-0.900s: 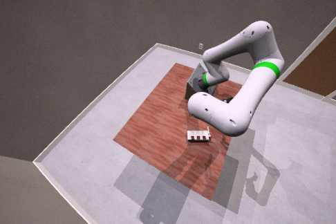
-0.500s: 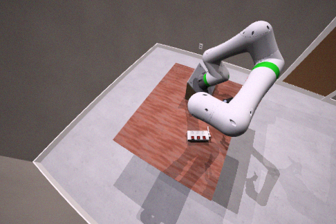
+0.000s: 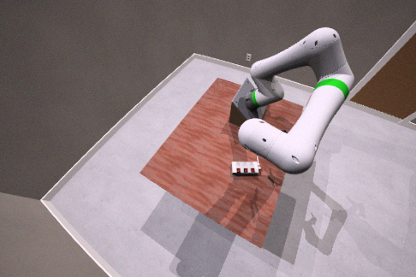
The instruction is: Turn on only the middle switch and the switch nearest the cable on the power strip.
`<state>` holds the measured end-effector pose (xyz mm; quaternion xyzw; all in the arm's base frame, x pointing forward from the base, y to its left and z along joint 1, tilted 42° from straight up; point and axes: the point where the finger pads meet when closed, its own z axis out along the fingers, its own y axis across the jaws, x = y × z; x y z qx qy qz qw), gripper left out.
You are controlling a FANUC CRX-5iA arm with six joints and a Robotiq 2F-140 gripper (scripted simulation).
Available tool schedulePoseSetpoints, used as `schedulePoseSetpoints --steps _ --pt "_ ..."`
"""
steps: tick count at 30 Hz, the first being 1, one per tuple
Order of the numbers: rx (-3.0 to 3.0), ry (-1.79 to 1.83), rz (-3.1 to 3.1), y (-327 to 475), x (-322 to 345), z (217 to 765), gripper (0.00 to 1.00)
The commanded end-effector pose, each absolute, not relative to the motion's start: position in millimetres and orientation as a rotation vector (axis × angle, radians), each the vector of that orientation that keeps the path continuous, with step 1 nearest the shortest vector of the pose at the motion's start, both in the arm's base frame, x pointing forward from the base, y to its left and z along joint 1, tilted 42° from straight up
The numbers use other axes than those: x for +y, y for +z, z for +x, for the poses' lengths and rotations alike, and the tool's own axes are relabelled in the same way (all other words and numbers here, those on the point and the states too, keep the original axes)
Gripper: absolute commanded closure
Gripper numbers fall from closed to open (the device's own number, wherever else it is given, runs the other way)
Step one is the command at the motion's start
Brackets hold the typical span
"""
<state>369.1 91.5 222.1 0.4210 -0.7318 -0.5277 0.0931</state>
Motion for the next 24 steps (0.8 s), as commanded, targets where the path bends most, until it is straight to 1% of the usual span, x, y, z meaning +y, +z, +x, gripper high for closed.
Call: schedulePoseSetpoints --steps 1,2,3,7,8,9,10,12,13,14,15,18,24 --pt "-2.376 -1.374 1.146 180.2 118.8 398.9 0.0" --pt "-2.376 -1.374 1.146 180.2 118.8 398.9 0.0" --pt "-2.48 -1.276 1.098 160.1 128.5 416.7 0.0" --pt "-2.48 -1.276 1.098 160.1 128.5 416.7 0.0" --pt "-2.579 -1.183 1.055 142.5 136.0 435.1 0.0" --pt "-2.579 -1.183 1.055 142.5 136.0 435.1 0.0" --pt "-2.665 -1.101 1.018 128.6 141.7 452.5 0.0" --pt "-2.665 -1.101 1.018 128.6 141.7 452.5 0.0" --pt "-2.735 -1.037 0.991 118.6 145.6 467.3 0.0" --pt "-2.735 -1.037 0.991 118.6 145.6 467.3 0.0" --pt "-2.785 -0.992 0.972 112.3 148.3 478.5 0.0" --pt "-2.828 -0.953 0.956 107.5 150.4 488.4 0.0" --pt "-2.83 -0.951 0.955 107.2 150.5 488.9 0.0"
